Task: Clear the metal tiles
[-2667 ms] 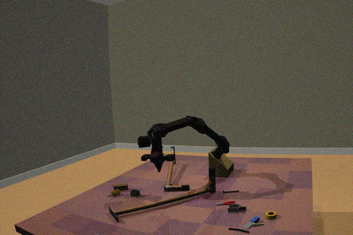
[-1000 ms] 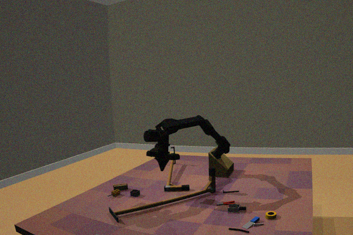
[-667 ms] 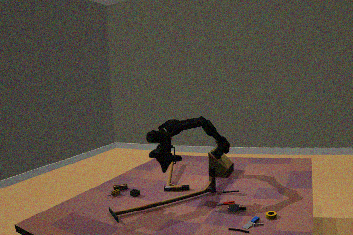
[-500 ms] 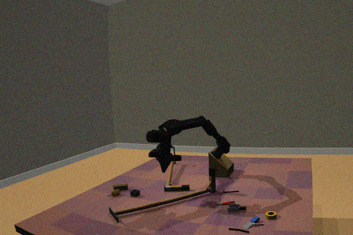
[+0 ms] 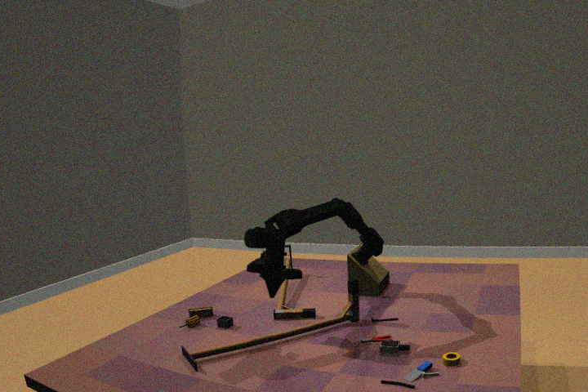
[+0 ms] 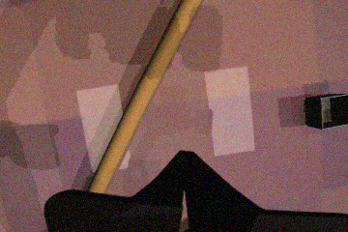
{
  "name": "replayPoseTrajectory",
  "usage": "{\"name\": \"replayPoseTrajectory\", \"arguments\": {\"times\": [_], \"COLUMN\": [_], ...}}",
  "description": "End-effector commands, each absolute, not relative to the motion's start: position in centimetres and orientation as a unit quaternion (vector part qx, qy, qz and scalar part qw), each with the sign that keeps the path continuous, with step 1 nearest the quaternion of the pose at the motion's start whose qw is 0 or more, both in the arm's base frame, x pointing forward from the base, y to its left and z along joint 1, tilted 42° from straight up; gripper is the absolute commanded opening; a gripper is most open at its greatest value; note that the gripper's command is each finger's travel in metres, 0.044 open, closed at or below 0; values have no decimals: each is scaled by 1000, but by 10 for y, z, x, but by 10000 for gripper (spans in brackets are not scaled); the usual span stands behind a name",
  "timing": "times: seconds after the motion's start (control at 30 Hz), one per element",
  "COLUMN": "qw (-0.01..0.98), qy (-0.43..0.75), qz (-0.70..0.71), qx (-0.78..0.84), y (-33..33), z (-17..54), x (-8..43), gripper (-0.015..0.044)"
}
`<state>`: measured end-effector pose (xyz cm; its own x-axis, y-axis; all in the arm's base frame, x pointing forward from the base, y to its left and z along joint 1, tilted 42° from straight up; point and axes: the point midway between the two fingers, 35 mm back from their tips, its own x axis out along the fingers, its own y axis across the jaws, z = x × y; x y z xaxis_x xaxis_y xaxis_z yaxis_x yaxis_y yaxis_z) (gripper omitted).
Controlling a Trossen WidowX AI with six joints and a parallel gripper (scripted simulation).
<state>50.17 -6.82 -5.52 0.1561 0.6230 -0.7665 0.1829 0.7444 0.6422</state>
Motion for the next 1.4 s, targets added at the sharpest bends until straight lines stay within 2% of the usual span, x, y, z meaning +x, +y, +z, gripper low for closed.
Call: {"name": "replayPoseTrajectory", "arguments": {"times": [0.0,1.37], "qw": [687,690], "qy": [631,628], "qz": [158,167], "qx": [324,319], "y": [-60,12], "z": [-66,-144], "x": [501,491], "gripper": [0,0]}}
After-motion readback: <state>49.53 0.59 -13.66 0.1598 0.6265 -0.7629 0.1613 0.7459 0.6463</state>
